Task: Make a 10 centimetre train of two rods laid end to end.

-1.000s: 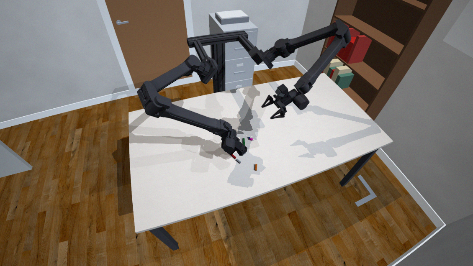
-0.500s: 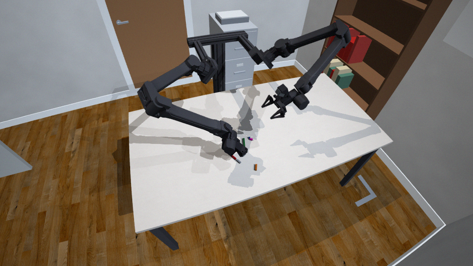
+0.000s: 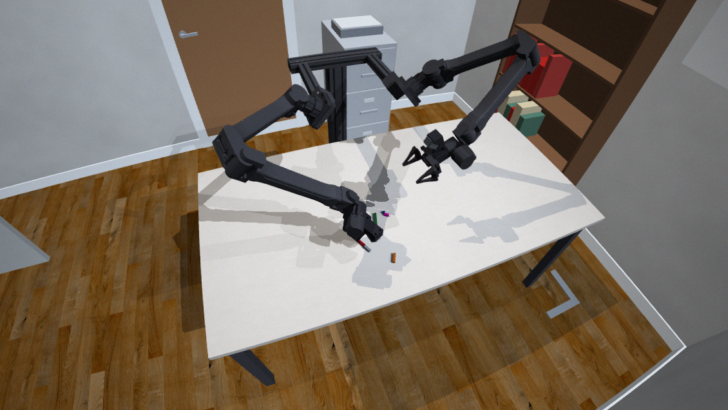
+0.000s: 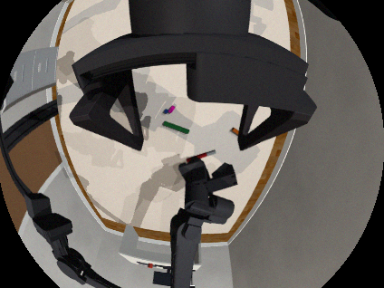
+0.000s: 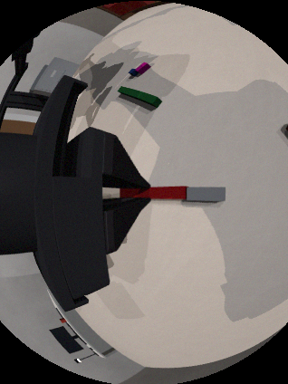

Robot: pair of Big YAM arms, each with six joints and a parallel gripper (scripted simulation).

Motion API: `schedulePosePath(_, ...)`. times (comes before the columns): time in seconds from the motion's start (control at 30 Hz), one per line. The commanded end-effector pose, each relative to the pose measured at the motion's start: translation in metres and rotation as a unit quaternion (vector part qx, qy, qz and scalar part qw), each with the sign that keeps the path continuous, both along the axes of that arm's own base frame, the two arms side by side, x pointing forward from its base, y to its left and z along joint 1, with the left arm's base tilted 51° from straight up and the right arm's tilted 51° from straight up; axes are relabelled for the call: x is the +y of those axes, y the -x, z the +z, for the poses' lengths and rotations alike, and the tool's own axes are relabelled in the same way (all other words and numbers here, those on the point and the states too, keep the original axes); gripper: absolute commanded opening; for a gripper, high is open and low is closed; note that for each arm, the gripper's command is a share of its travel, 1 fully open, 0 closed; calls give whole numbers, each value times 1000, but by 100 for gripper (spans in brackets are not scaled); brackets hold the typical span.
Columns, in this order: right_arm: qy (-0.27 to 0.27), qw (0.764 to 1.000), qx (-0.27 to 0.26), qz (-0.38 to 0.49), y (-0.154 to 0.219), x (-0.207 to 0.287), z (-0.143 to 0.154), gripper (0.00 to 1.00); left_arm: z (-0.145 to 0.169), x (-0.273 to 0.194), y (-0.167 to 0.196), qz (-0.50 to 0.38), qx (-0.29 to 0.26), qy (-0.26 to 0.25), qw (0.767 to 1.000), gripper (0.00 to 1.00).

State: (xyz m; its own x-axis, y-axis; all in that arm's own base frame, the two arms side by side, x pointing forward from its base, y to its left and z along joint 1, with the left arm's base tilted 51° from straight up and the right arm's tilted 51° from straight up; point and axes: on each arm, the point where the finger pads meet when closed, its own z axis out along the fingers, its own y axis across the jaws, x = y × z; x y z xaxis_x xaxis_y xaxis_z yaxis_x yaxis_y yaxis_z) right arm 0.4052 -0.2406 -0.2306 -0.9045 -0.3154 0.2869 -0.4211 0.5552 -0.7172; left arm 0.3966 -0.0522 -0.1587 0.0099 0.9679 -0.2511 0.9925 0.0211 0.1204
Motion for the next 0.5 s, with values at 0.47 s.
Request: schedulePosePath(0.47,-1,1000,-1,6,6,26,27,33,5,-5,-8,-5,-11,1,1000,100)
